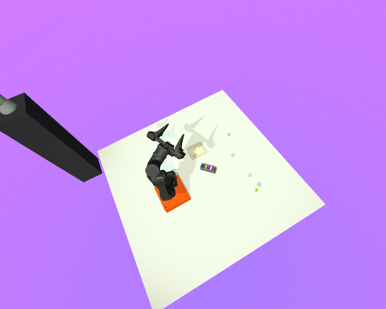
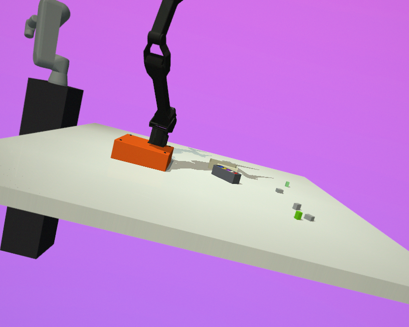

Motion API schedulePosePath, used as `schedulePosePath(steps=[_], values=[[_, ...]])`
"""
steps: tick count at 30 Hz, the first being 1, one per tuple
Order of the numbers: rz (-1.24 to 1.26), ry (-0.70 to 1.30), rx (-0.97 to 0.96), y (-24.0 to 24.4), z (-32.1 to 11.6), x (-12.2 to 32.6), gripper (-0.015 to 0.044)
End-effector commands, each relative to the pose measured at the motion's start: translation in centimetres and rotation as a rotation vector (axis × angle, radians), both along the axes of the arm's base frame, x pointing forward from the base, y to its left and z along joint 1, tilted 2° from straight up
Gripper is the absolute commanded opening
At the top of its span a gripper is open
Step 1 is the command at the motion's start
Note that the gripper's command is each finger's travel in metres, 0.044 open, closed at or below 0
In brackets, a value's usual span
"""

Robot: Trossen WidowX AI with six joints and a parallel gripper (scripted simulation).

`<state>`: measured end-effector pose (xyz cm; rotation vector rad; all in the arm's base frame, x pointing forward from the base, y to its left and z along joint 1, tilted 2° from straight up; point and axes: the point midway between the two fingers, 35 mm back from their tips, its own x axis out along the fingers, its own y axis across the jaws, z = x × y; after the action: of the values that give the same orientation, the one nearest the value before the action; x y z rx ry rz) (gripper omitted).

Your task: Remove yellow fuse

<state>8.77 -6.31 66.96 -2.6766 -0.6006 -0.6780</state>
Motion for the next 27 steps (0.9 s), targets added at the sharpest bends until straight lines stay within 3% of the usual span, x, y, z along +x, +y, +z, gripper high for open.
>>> schedulePosePath(steps=[1, 4, 12, 20, 27], values=[[-0.005, -0.002, -0.011, 0.2, 0.0, 0.0, 0.0374], [-0.082, -0.037, -0.184, 2.9, -0.5, 0.5, 0.0295], [-0.349, -0.162, -0.904, 12.7, -4.6, 4.4, 0.0085], [-0.49, -0.224, -1.606, 18.5, -11.9, 11.3, 0.0074], [-0.407, -0.254, -2.025, 20.9, -18.9, 16.4, 0.0074]])
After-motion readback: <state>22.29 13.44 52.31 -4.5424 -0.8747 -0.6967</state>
